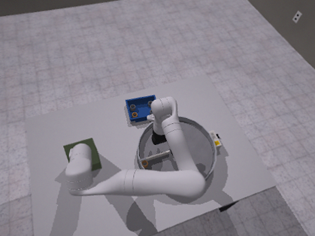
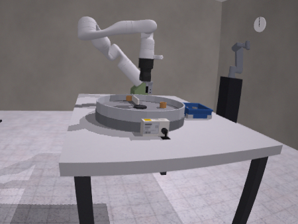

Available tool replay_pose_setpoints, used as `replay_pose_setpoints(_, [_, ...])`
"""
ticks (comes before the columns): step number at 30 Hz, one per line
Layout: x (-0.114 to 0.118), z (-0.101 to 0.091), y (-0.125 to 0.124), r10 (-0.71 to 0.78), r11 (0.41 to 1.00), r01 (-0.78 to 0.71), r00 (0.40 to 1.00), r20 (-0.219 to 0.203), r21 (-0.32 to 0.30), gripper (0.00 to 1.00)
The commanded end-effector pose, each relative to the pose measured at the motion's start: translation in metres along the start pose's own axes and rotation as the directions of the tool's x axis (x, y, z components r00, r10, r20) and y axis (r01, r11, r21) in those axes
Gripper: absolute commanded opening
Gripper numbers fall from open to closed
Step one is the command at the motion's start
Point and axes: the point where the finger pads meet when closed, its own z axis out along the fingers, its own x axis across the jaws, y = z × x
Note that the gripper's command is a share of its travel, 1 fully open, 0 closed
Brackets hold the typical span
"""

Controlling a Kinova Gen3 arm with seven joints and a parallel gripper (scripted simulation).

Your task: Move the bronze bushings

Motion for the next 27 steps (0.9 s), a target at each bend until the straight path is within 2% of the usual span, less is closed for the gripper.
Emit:
replay_pose_setpoints(1, [0.0016,-0.0064,-0.0002,-0.003,1.0,0.003,1.0,-0.004,0.0,0.77])
replay_pose_setpoints(27, [0.0007,-0.0083,0.0,-0.005,1.0,0.005,1.0,-0.004,-0.001,0.77])
